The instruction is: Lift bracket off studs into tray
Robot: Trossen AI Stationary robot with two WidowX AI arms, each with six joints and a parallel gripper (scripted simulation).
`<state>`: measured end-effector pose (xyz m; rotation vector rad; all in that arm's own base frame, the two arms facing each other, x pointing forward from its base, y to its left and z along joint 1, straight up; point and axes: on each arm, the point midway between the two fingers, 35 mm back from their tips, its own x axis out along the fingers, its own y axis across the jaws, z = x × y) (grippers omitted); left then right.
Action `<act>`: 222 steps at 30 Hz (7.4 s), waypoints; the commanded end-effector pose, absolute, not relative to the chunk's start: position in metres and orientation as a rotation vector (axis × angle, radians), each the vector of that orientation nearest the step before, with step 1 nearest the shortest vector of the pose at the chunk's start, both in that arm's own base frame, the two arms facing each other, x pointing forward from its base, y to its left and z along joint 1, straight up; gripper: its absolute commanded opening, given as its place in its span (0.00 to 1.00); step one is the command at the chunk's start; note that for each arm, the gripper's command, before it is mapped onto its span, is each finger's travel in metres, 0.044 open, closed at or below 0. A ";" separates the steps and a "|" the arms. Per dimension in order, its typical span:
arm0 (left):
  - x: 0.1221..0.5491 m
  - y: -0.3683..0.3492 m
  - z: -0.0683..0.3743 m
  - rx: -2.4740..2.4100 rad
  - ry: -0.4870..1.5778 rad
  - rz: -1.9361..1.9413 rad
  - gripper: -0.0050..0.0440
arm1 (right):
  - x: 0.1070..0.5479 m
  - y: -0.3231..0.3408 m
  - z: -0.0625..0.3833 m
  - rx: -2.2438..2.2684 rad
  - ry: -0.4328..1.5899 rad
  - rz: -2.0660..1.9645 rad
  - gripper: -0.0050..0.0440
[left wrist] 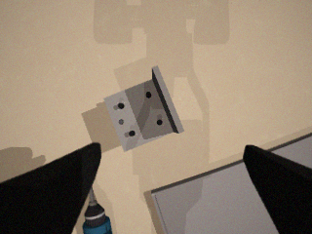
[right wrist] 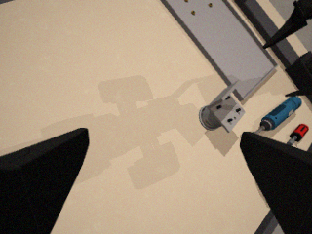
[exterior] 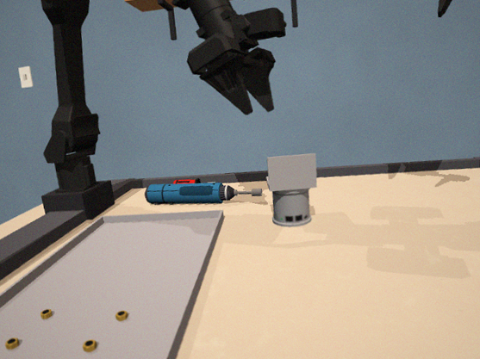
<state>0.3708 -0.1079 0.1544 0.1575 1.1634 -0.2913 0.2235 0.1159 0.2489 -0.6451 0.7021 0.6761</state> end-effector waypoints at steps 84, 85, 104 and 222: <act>0.425 -0.123 0.129 1.941 0.526 -1.765 0.37 | 0.245 0.025 0.321 -0.039 0.542 0.135 1.00; 0.425 -0.124 0.129 1.968 0.494 -1.798 0.37 | 0.245 0.025 0.321 -0.039 0.542 0.135 1.00; 0.426 -0.129 0.117 2.203 0.078 -2.146 0.37 | 0.245 0.025 0.321 -0.039 0.542 0.135 1.00; 0.424 -0.128 0.119 2.199 0.083 -2.150 0.00 | 0.245 0.025 0.321 -0.039 0.542 0.135 1.00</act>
